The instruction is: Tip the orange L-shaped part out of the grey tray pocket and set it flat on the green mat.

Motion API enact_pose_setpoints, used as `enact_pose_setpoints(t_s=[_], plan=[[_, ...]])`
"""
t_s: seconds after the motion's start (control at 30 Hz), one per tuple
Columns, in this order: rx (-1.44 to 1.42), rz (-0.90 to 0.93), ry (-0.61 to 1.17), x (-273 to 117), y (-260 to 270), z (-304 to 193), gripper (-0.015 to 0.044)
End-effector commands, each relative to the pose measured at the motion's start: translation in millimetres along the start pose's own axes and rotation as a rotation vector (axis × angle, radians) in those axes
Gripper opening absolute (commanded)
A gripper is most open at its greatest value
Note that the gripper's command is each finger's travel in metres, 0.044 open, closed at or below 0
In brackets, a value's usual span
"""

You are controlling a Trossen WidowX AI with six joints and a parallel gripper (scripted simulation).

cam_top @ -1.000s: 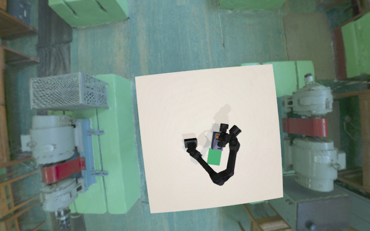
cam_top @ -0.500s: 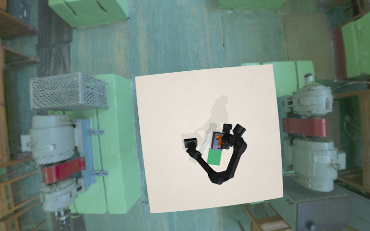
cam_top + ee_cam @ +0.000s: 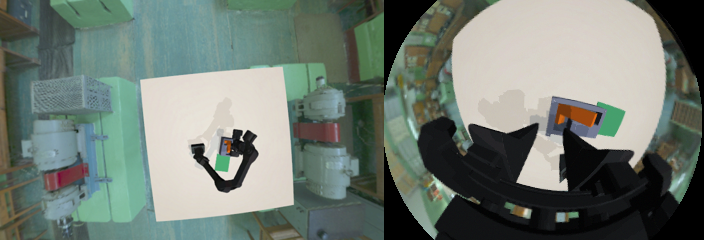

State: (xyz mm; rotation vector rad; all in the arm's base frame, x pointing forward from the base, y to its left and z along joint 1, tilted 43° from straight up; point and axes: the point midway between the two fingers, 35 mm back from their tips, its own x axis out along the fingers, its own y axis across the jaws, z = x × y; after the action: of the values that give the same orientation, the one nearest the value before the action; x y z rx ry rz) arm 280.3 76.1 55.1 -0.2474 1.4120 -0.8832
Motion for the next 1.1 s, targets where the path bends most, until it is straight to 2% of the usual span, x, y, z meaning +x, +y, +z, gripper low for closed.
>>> enact_pose_setpoints(t_s=[0.0, 0.4, 0.5, 0.53, 1.07], plan=[[-0.004, 0.000, -0.001, 0, 0, 0, 0.0180], [-0.004, 0.000, -0.001, 0, 0, 0, 0.0180], [-0.091, 0.000, 0.000, 0, -4, 1, 0.0259], [-0.149, -0.001, 0.000, 0, -7, 2, 0.0280], [-1.513, -0.001, 0.024, -2, -76, 10, 0.0280]])
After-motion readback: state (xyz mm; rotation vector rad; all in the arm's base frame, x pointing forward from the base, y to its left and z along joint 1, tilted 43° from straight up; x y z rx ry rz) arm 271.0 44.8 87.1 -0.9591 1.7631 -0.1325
